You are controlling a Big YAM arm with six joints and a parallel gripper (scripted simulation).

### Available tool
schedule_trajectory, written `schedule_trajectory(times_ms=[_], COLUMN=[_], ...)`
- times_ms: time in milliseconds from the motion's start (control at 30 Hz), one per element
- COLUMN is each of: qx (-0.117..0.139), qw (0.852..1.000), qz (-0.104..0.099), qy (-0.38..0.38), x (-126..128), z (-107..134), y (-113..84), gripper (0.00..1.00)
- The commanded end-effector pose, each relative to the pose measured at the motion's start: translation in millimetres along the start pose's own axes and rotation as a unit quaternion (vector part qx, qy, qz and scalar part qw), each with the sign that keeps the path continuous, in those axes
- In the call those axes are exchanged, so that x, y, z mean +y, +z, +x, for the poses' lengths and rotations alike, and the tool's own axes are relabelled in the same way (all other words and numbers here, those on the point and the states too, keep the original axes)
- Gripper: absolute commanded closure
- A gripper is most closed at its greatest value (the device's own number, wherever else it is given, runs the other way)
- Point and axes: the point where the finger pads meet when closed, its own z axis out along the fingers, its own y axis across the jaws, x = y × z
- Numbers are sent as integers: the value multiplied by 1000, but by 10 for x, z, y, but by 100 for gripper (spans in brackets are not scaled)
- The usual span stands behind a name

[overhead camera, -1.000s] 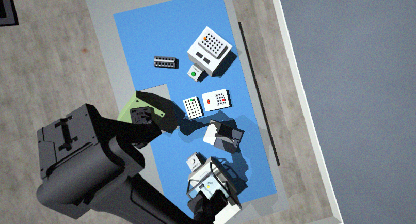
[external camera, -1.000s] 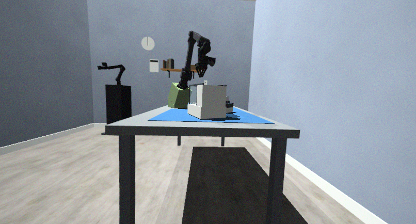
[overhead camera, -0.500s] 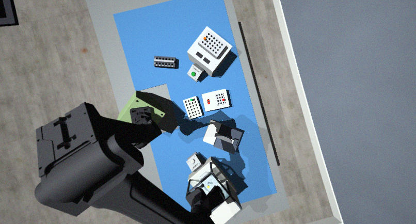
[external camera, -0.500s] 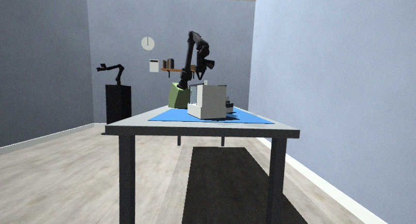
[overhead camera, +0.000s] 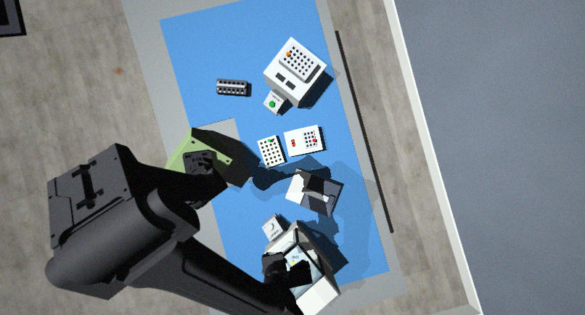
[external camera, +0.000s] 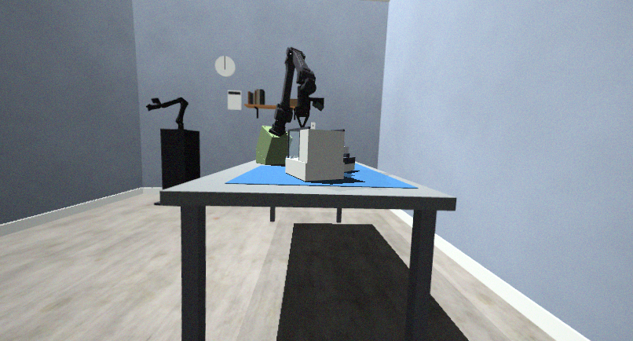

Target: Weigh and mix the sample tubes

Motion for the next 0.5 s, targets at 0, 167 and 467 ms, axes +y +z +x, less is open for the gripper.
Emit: schedule_trajectory(times_ms=[0, 167, 467], qx=[-3, -1, -1], qw=[997, 989, 969], qz=[8, 5, 4], qy=[81, 150, 248], x=[43, 92, 194], z=[-26, 6, 66], y=[93, 179, 328], gripper=[100, 100, 100])
